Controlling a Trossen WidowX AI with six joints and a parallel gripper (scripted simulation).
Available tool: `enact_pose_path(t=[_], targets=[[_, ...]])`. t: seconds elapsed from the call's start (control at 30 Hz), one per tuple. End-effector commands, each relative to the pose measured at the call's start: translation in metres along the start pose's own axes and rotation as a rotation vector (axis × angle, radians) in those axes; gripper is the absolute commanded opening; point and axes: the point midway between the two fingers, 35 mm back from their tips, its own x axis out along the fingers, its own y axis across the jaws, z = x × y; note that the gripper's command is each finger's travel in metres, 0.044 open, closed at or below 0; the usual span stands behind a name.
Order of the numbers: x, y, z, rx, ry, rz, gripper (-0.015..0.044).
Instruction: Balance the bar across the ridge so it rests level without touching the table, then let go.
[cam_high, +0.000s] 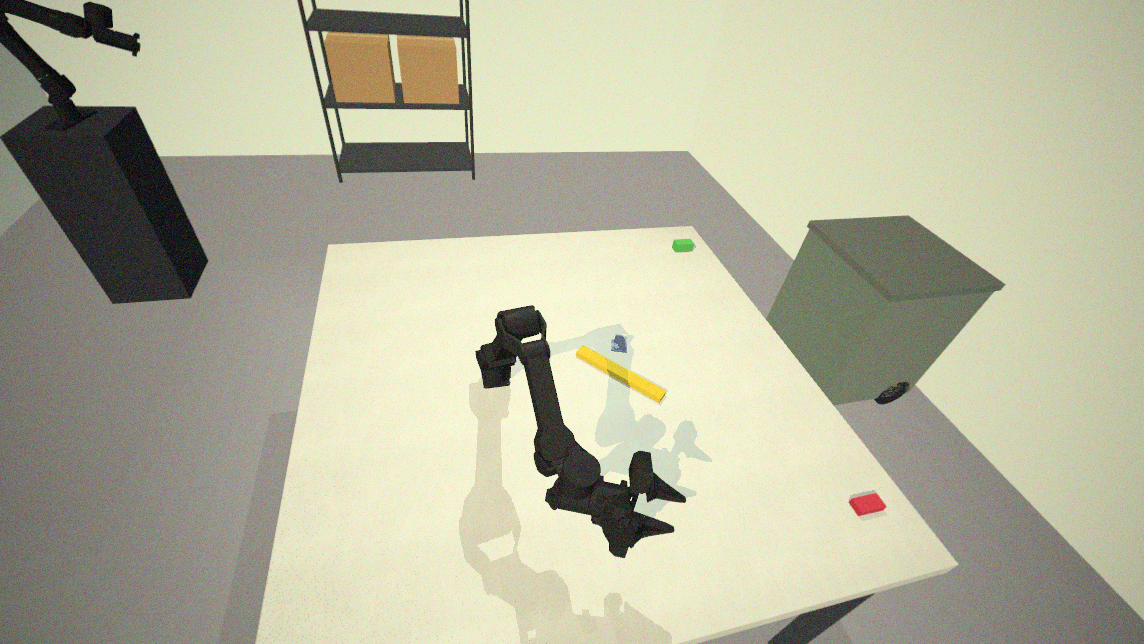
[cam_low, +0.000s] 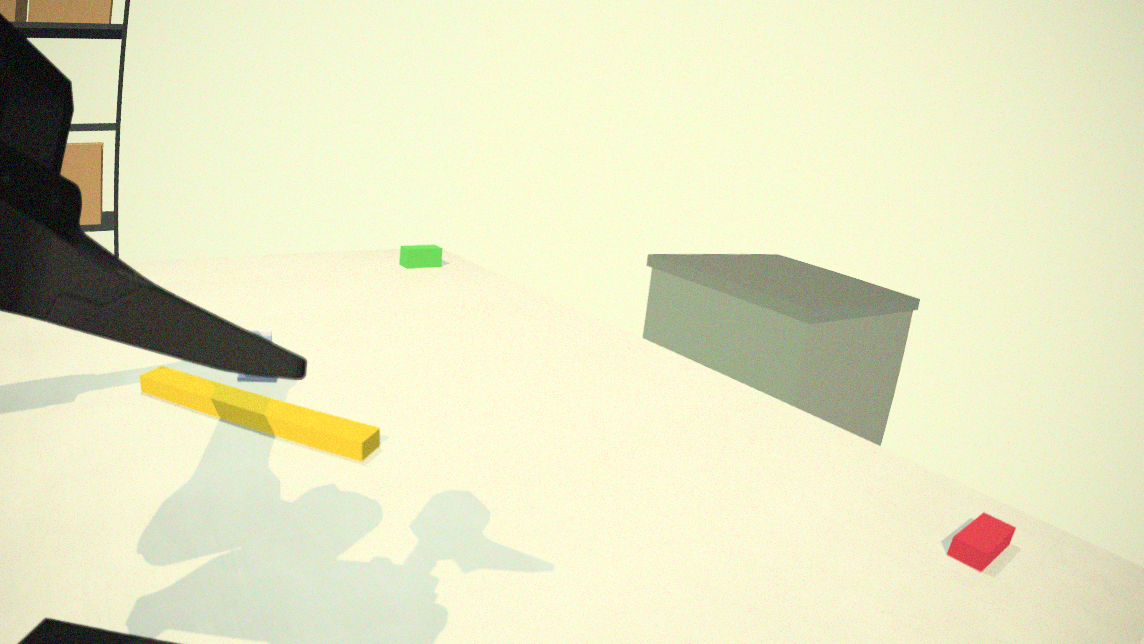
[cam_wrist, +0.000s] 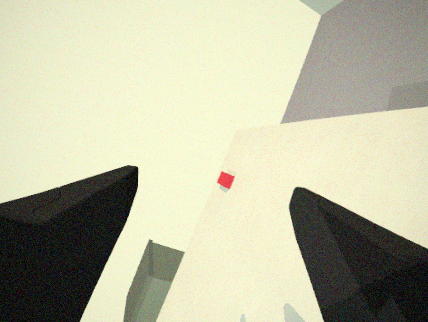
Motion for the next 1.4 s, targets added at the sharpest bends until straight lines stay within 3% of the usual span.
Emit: enact_pose_path(t=[0.0,0.7,1.37], targets=[[0.018,0.003,-0.017,0.027,0.023,-0.027,0.0315],[0.095,0.023,-0.144,0.135,0.213,-0.25,0.0315],[0.103,0.041,-0.281,0.093,0.43,-0.523,0.0315]])
